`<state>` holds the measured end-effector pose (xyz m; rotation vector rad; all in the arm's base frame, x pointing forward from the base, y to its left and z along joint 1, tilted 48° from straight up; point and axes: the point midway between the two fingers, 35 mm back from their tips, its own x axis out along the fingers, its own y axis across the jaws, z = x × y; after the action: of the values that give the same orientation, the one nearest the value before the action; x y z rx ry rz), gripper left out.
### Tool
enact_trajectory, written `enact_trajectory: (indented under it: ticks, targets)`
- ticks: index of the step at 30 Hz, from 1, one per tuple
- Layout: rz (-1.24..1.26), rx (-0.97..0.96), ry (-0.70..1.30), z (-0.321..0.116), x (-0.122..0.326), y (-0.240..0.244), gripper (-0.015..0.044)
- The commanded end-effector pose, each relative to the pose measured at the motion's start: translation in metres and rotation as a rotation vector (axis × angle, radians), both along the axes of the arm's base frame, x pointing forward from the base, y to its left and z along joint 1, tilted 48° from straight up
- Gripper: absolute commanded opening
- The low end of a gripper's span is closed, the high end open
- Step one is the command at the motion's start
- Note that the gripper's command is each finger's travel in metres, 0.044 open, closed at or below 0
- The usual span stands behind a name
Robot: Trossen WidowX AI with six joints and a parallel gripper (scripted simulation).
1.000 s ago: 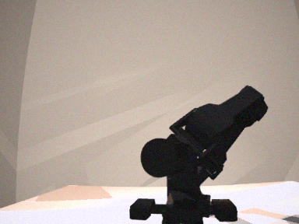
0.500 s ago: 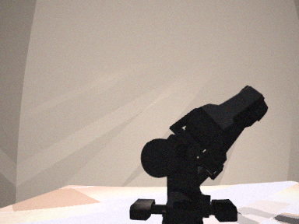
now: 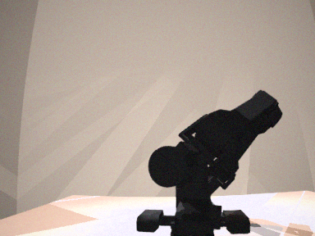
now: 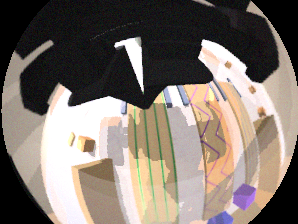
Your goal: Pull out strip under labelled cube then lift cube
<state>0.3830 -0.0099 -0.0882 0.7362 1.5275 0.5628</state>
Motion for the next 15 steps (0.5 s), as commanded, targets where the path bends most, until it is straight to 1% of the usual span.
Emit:
enact_trajectory:
  ticks: [1, 15]
  targets:
    - [0.000, 0.005, 0.002, -0.0013, 0.0000, 0.0023, 0.0000]
    - [0.000, 0.005, 0.002, -0.0024, 0.0007, 0.0032, 0.0000]
